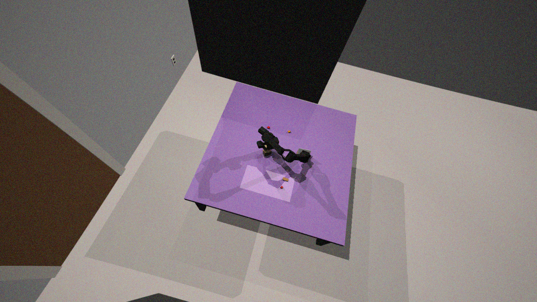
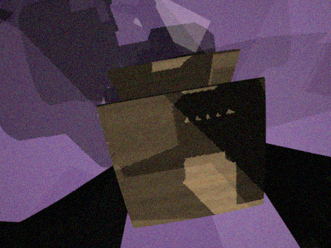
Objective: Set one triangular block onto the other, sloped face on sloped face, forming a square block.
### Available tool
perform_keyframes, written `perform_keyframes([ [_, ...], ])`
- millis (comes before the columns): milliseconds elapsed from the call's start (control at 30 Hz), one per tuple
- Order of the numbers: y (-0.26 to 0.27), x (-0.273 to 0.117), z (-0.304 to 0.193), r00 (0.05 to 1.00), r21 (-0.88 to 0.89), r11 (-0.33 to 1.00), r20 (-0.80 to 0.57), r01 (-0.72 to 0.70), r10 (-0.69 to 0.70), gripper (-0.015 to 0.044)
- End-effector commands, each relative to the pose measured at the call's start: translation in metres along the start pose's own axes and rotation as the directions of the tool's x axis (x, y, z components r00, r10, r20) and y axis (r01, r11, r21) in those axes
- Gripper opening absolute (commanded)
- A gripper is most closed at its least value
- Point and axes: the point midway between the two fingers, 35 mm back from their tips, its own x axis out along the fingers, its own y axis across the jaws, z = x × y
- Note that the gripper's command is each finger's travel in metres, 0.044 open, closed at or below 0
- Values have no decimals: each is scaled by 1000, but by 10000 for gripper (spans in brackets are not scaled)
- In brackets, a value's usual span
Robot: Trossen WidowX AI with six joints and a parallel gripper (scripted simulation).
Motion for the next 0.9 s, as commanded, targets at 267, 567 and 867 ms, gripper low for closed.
perform_keyframes([
  [267, -1, -3, 1, 1000, 2, 1000, -4, 12, -12, 0],
  [567, -1, 2, 3, 1000, 2, 1000, -4, 13, -13, 0],
  [867, -1, 8, 5, 1000, 2, 1000, -4, 13, -13, 0],
])
